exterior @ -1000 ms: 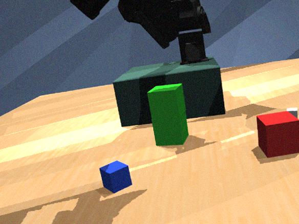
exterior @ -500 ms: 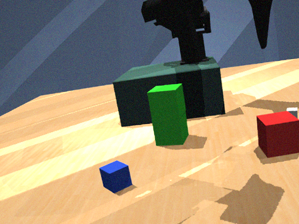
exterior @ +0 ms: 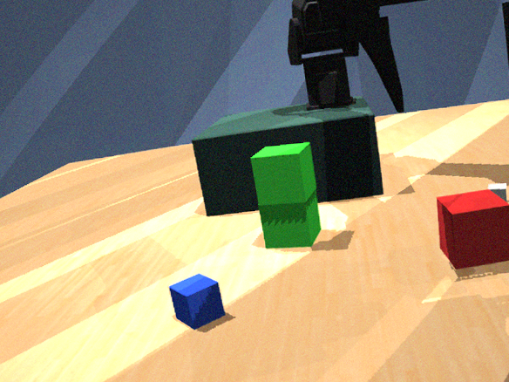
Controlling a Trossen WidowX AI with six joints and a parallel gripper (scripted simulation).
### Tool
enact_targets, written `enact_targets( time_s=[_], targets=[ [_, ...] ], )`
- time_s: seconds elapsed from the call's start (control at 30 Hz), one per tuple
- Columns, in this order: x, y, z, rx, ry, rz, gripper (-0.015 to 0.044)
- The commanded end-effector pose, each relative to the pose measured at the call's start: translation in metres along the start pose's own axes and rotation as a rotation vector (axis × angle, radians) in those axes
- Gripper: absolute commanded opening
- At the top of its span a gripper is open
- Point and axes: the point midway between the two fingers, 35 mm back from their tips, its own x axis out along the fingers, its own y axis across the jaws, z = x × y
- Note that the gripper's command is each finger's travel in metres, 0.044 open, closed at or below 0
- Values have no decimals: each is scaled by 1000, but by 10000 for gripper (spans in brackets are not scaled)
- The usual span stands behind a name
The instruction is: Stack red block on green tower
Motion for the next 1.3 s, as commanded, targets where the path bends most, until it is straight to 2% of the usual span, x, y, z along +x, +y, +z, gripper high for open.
enact_targets(
  time_s=[0.0,0.3,1.27],
  targets=[
    [2,1,3,-13,-4,-5,440],
    [59,0,3,-13,-3,-5,440],
    [98,2,4,-13,-3,-5,440]
  ],
)
